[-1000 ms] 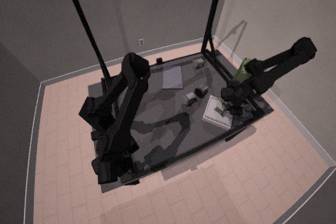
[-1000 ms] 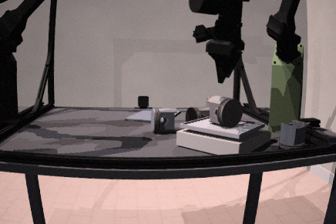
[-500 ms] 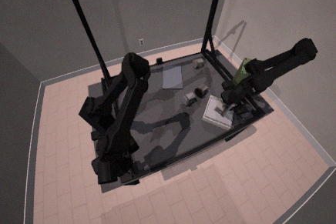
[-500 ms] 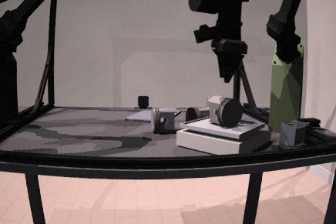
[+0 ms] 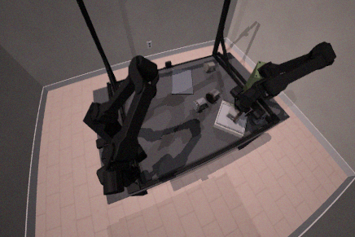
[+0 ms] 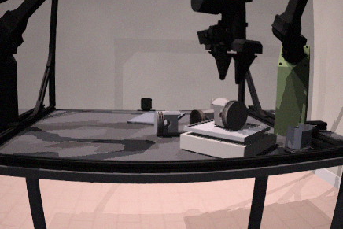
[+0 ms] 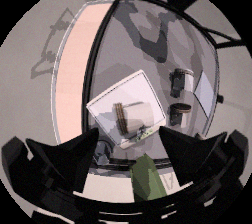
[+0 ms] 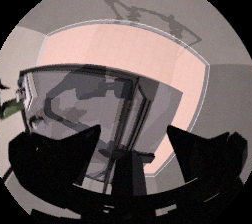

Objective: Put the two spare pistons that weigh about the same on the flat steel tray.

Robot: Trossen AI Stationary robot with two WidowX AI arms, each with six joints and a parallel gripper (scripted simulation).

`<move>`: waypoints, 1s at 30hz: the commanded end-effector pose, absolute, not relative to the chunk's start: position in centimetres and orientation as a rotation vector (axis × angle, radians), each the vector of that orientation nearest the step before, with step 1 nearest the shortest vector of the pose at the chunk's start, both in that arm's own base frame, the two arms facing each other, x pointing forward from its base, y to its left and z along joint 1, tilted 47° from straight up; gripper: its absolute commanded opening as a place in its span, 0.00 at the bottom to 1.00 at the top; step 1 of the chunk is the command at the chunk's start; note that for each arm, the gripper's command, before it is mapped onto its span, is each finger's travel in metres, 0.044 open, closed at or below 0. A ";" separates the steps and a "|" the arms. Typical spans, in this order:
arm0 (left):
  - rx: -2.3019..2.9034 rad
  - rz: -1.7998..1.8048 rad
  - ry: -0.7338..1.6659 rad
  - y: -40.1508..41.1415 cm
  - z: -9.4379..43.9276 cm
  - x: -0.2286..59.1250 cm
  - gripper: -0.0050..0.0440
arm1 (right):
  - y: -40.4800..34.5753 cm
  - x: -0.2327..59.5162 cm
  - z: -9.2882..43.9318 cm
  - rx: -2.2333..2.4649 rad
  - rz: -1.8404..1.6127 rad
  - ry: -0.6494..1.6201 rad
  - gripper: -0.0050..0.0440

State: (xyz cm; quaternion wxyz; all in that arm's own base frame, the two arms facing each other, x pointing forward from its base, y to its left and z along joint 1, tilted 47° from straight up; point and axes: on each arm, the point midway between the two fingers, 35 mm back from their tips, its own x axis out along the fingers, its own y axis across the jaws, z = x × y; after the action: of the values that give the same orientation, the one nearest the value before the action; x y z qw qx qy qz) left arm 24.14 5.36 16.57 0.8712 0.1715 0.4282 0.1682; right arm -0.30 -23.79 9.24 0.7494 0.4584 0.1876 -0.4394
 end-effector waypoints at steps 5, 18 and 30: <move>0.222 0.447 0.865 5.3 16.5 24.1 0.87 | -23.8 -0.2 9.3 1.002 -0.957 0.408 1.00; 0.071 0.565 0.746 3.8 13.7 23.6 0.87 | -23.8 -0.2 9.3 1.002 -0.957 0.408 1.00; -0.076 0.670 0.539 2.7 9.1 21.8 0.87 | -23.8 -0.2 9.3 1.002 -0.957 0.408 1.00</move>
State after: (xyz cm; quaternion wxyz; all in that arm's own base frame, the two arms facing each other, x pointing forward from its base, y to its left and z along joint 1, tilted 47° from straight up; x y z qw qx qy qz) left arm 22.47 2.96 10.69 0.9049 -0.0165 0.2909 0.3103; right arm -0.30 -23.79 9.24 0.7494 0.4584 0.1876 -0.4393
